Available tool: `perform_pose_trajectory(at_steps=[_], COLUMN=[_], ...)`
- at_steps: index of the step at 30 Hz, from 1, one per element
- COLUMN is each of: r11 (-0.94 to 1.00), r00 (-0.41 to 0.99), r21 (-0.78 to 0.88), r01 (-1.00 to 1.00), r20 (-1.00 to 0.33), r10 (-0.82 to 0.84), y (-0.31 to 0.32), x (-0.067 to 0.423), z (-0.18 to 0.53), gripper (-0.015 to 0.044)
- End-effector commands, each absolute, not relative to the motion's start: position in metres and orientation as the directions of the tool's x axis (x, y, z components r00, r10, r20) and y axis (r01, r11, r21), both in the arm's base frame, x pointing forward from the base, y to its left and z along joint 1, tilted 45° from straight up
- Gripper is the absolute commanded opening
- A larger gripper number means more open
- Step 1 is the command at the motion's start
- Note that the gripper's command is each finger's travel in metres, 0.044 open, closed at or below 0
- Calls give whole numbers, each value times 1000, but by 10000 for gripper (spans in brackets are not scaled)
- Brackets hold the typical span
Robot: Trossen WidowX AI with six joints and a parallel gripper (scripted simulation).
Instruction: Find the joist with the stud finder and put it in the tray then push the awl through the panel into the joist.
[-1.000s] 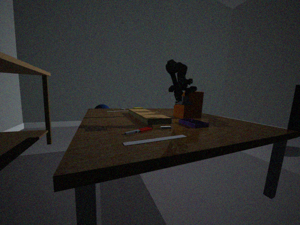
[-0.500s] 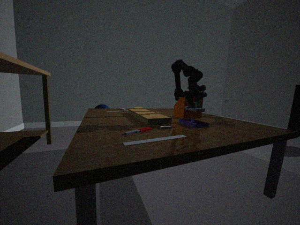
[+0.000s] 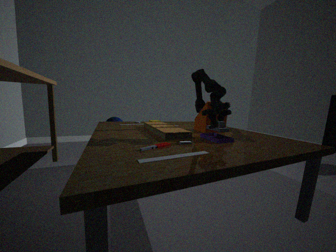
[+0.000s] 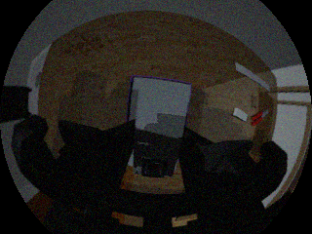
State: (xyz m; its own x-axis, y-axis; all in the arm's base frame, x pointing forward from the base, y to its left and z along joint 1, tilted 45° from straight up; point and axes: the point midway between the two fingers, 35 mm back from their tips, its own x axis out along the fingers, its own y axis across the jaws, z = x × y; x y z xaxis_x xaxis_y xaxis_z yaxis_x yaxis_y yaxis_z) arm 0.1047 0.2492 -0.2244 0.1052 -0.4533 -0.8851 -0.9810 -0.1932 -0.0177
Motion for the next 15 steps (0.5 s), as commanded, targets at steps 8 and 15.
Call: perform_pose_trajectory(at_steps=[8, 15], r11=[-199, -199], r00=[111, 112], r21=[-23, -23], r01=[-980, -980], r20=[-887, -886], r10=[-449, -449], y=[229, 222], x=[110, 111], z=[-245, -252], gripper=[0, 0])
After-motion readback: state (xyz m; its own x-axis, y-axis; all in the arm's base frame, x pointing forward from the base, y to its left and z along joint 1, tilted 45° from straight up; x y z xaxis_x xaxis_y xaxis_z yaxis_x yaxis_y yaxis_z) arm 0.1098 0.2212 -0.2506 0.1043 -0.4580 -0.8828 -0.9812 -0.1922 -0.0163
